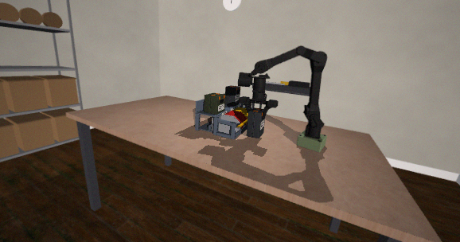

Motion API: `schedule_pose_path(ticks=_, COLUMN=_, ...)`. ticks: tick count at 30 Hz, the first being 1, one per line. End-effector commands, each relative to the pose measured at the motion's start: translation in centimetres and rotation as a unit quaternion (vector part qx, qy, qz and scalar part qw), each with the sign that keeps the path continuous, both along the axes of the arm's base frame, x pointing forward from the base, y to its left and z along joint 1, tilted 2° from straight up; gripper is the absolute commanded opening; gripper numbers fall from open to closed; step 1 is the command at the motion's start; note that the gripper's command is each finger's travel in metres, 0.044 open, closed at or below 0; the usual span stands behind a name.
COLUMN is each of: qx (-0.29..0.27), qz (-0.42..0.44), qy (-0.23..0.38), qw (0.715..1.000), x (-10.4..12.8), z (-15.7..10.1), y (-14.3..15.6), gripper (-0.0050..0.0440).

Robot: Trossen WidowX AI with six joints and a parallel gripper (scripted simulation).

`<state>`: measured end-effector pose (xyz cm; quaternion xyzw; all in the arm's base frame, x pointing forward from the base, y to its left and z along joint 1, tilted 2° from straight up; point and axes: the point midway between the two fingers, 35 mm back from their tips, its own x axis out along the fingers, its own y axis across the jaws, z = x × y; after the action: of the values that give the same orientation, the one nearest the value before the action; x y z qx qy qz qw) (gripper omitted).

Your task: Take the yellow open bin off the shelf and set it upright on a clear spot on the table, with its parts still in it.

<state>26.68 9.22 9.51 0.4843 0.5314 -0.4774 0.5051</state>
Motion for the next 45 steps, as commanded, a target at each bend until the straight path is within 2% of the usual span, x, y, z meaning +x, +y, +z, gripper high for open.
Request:
schedule_pose_path(ticks=1, qx=0.01, qz=0.003, qy=-0.03, qw=1.0, x=0.72, z=1.63, y=0.18, gripper=0.0)
schedule_pose_path(ticks=2, qx=0.006, qz=0.0, qy=-0.019, qw=1.0, x=0.42, z=1.0, y=0.11, gripper=0.0)
schedule_pose_path(ticks=6, qx=0.009, qz=0.003, qy=-0.03, qw=1.0, x=0.72, z=1.58, y=0.11, gripper=0.0)
schedule_pose_path(ticks=18, qx=0.009, qz=0.003, qy=-0.03, qw=1.0, x=0.72, z=1.58, y=0.11, gripper=0.0)
schedule_pose_path(ticks=19, qx=0.006, qz=0.0, qy=-0.019, qw=1.0, x=0.44, z=0.99, y=0.06, gripper=0.0)
schedule_pose_path(ticks=45, qx=0.009, qz=0.003, qy=-0.03, qw=1.0, x=0.65, z=1.47, y=0.05, gripper=0.0)
